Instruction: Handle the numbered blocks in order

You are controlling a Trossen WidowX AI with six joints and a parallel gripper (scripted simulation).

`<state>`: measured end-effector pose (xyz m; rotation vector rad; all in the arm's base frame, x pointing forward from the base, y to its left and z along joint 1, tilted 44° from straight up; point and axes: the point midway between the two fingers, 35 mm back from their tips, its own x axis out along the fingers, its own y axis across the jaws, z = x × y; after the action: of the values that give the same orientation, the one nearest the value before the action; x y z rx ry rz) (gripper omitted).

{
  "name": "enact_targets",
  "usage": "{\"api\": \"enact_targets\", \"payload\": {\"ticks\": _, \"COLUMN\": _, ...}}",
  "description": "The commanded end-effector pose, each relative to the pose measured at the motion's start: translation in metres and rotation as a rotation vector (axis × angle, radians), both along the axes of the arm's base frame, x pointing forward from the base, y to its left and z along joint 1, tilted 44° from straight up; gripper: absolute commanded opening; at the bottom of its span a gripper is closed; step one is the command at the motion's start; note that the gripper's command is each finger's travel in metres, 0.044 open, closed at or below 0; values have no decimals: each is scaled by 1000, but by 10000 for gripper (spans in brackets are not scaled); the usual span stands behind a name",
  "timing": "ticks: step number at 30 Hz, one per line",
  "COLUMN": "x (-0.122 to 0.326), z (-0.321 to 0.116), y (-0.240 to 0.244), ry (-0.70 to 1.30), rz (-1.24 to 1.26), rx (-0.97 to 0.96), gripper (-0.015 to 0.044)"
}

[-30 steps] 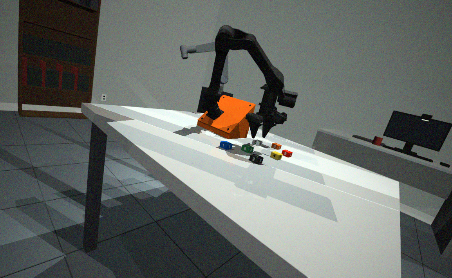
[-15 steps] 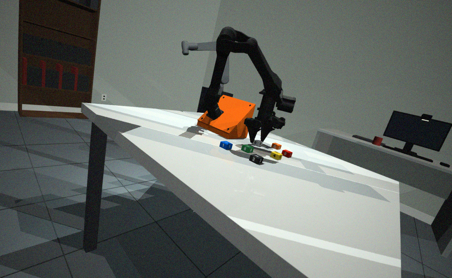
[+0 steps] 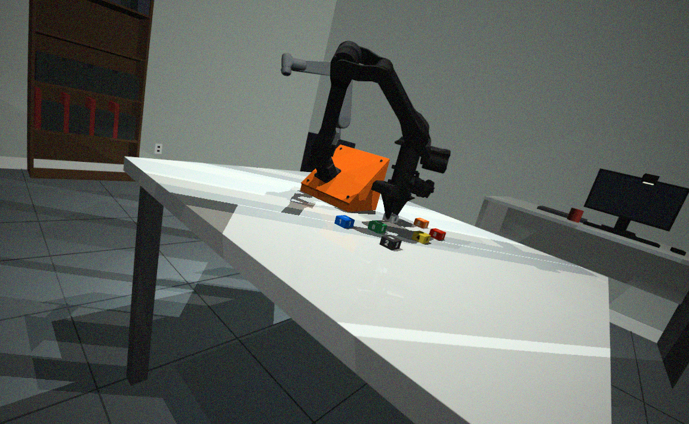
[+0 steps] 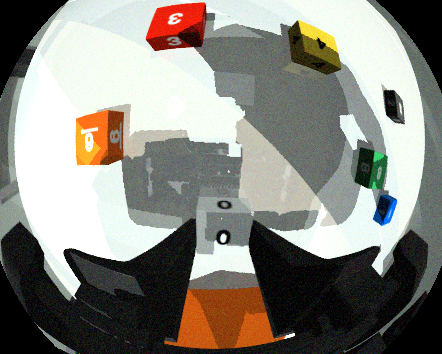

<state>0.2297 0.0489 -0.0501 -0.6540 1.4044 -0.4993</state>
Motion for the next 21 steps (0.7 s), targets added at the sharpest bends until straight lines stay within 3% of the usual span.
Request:
{"api": "enact_targets", "payload": {"ticks": 1, "x": 0, "z": -1, "y": -1, "ry": 3, "rz": 6, "rx": -5, "gripper": 120}}
{"api": "enact_targets", "payload": {"ticks": 21, "x": -2, "z": 10, "y": 10, "ry": 4, "rz": 6, "rx": -5, "gripper": 120}}
